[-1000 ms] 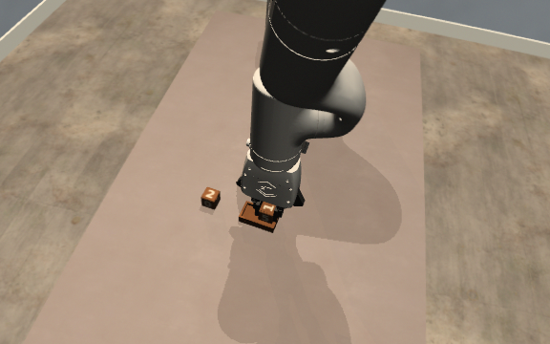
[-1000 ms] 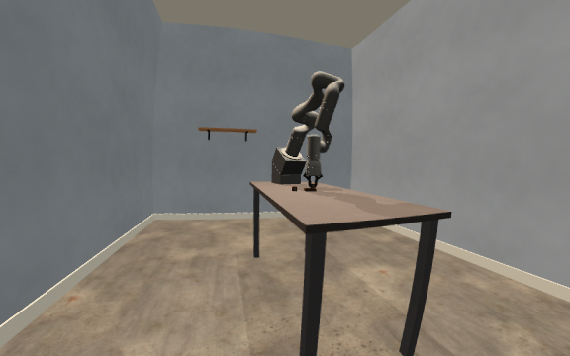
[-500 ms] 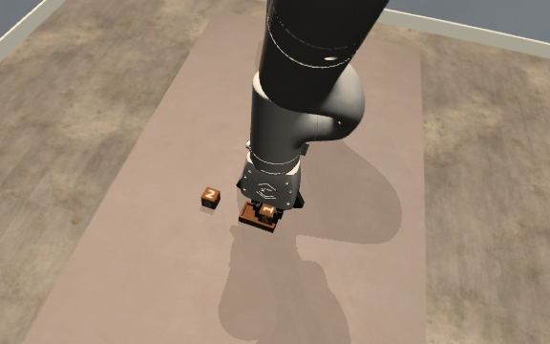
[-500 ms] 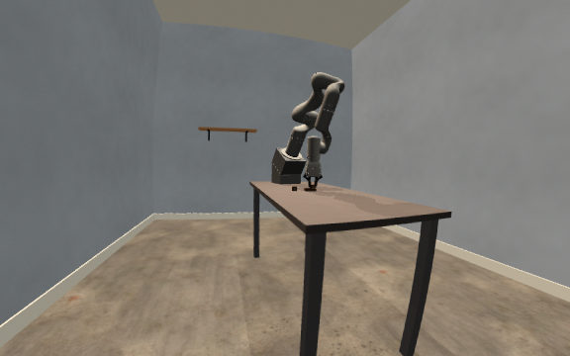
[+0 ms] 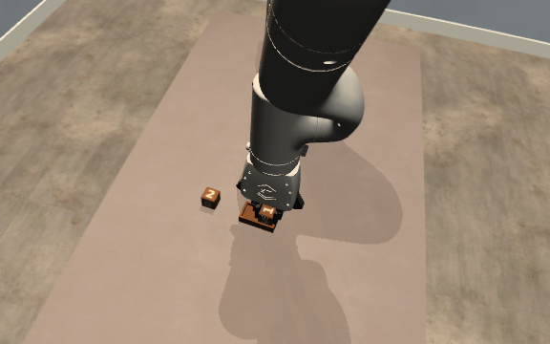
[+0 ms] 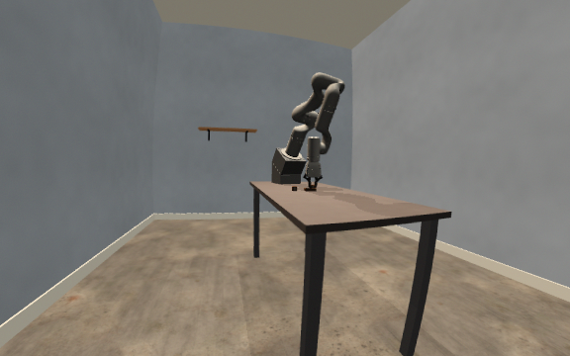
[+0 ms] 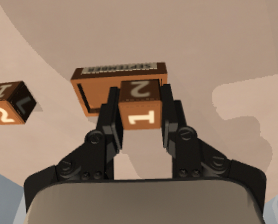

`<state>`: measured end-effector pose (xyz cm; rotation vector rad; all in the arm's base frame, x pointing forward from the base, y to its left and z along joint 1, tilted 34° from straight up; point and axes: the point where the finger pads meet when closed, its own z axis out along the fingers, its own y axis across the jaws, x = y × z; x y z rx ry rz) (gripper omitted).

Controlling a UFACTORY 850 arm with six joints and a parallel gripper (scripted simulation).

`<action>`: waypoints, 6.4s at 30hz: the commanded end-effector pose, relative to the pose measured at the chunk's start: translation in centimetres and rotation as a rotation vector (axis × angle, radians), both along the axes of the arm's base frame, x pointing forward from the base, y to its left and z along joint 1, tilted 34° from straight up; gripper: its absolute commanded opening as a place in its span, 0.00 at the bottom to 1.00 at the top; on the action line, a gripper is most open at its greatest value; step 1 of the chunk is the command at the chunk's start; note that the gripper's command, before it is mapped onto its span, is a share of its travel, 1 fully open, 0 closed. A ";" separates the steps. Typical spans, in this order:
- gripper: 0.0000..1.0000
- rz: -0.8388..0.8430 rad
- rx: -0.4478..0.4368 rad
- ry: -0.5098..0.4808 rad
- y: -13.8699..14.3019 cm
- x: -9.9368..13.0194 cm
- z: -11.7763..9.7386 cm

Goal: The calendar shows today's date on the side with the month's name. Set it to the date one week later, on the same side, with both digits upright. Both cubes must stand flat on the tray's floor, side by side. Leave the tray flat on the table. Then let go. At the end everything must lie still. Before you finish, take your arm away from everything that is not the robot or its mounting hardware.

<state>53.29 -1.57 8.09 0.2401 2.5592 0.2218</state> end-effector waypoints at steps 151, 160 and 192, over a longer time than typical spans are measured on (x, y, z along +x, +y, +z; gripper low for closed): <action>1.00 -0.482 0.308 0.060 -5.3 -4.5 5.9; 1.00 -0.690 0.443 0.086 -7.2 -4.5 5.2; 0.47 -1.309 0.853 0.168 -12.6 -5.3 2.9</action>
